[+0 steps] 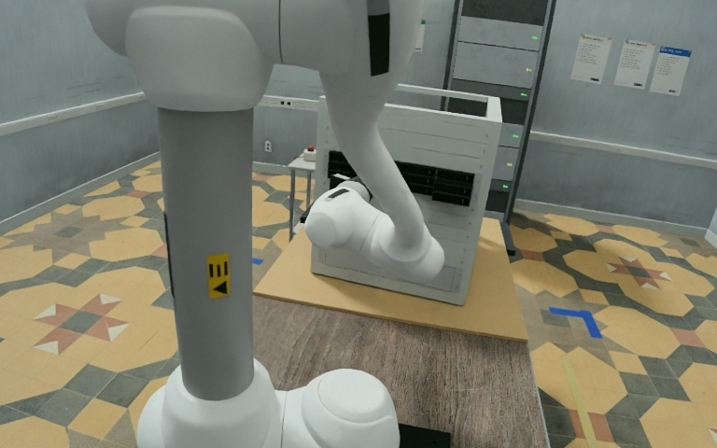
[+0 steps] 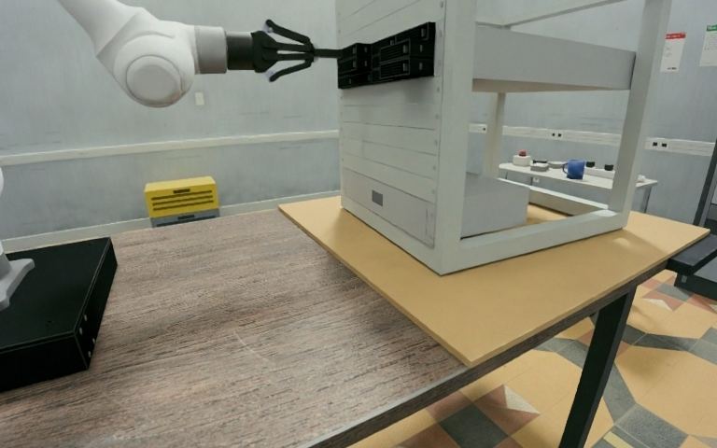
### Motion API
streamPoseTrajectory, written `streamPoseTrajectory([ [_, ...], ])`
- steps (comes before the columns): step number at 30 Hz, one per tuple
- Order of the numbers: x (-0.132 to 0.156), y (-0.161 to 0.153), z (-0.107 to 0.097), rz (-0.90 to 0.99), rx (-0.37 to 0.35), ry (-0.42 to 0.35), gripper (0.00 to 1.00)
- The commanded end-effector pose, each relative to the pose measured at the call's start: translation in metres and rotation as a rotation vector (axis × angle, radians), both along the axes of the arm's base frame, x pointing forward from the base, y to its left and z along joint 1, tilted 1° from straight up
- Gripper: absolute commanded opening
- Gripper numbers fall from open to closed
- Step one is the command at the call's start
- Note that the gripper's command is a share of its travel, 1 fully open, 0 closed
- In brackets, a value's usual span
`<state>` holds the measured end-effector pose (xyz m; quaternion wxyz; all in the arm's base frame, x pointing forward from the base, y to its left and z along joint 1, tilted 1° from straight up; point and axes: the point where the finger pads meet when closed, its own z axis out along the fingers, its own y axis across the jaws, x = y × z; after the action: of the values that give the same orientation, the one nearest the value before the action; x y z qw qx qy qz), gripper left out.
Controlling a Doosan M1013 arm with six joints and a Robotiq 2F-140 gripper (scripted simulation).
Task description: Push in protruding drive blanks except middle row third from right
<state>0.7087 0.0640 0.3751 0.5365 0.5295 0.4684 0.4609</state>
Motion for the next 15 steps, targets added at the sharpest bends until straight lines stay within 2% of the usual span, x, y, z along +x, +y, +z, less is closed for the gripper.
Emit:
streamPoseTrajectory([
  [1, 0.000, 0.000, 0.001, 0.000, 0.000, -0.001, 0.10],
  [8, -0.001, -0.005, 0.000, 0.000, 0.000, -0.001, 0.10],
  [15, -0.006, -0.022, -0.004, 0.000, 0.000, -0.001, 0.10],
])
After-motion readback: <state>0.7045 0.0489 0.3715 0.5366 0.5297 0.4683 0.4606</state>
